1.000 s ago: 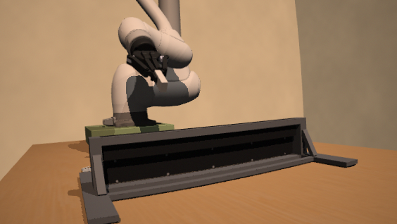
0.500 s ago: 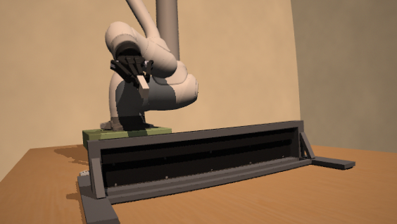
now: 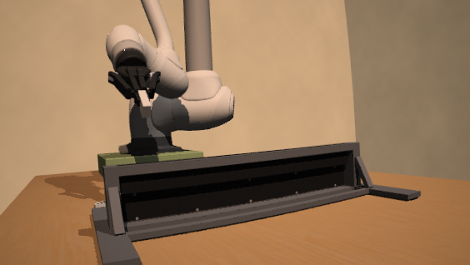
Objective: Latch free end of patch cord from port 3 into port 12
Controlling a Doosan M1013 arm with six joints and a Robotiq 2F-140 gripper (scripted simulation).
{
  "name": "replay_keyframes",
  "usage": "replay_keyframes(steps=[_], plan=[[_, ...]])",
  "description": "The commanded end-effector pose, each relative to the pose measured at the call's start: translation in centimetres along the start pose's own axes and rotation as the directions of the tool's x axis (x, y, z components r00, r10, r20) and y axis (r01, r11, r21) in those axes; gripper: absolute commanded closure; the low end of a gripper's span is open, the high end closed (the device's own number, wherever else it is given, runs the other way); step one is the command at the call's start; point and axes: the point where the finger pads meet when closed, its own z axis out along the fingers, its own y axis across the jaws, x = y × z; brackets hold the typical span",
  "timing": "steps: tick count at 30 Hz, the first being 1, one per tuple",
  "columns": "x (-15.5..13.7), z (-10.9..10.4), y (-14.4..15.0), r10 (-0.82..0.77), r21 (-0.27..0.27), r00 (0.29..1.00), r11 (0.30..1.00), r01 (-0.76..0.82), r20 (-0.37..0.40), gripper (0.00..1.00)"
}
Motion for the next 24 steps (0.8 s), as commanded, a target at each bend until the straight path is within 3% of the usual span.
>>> replay_keyframes(steps=[1, 13, 24], plan=[[0.4, 0.1, 0.6, 0.002, 0.005, 1.000, 1.000, -0.002, -0.004, 1.00], [0.4, 1.7, 0.7, 0.002, 0.005, 1.000, 1.000, -0.002, -0.004, 1.00], [0.4, 10.2, 0.6, 0.002, 0.005, 1.000, 1.000, -0.002, -0.004, 1.00]])
